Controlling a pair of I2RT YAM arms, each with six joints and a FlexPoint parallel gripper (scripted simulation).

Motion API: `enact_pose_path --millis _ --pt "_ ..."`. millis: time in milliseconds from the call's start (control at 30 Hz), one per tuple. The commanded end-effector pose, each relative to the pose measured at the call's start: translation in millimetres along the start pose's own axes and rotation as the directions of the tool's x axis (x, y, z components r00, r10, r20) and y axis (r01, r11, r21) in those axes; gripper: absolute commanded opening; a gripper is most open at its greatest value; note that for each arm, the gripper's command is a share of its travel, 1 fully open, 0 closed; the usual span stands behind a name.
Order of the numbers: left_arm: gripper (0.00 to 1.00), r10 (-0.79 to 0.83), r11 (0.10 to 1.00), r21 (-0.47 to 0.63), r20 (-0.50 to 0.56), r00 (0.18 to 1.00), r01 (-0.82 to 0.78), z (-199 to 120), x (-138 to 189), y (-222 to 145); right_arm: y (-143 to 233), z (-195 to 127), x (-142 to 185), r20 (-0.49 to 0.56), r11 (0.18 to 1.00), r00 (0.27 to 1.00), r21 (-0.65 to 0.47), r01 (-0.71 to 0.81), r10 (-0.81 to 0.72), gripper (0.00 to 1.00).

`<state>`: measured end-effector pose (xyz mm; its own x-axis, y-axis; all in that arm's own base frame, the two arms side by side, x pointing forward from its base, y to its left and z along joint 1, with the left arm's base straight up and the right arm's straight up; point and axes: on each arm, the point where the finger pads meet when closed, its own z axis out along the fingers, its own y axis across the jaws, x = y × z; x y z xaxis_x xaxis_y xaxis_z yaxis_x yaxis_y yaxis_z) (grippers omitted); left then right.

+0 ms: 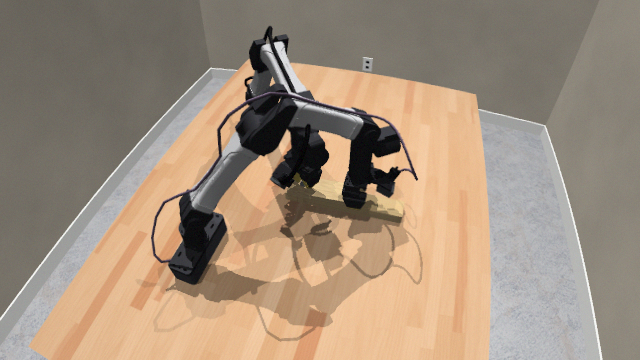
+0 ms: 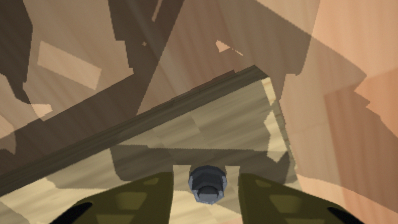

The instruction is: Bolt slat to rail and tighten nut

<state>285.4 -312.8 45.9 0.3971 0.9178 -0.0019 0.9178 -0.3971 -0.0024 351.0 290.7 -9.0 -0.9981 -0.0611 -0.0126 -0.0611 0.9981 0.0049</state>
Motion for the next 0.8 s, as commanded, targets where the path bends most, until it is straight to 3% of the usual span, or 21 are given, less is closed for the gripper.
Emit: enact_pose_path --millis 0,133,200,233,400,700,767 --pt "0.36 -0.339 0.941 -0.019 0.014 0.941 0.339 -14.3 -1.1 2.4 0.9 -5.3 -3.1 0.013 1.0 1.0 -0.009 0.0 0.001 0.67" --pt "0.36 -0.545 0.838 -0.015 0.019 0.838 0.545 -15.0 -1.1 2.3 0.9 -5.3 -3.1 0.013 1.0 1.0 -0.009 0.0 0.001 0.67" --pt "0.36 -0.545 0.838 -0.015 0.019 0.838 0.545 -15.0 -1.1 2.3 0.9 -5.3 -3.1 0.013 1.0 1.0 -0.009 0.0 0.001 0.67" --pt "0.36 -0.66 0.751 -0.014 0.022 0.751 0.66 -15.1 -1.1 2.3 0.9 -5.3 -3.1 0.013 1.0 1.0 -0.009 0.0 0.001 0.67" --pt "0.36 -0.845 0.534 -0.005 0.023 0.534 0.845 -15.9 -1.1 2.1 0.9 -5.3 -3.1 0.013 1.0 1.0 -0.009 0.0 0.001 0.67" --pt "0.36 -0.999 0.043 0.008 0.022 0.042 0.999 -17.0 -1.0 1.8 0.9 -5.3 -3.1 0.013 1.0 1.0 -0.009 0.0 0.001 0.67" --pt "0.36 -0.999 0.043 0.008 0.022 0.042 0.999 -17.0 -1.0 1.8 0.9 -5.3 -3.1 0.013 1.0 1.0 -0.009 0.0 0.001 0.67"
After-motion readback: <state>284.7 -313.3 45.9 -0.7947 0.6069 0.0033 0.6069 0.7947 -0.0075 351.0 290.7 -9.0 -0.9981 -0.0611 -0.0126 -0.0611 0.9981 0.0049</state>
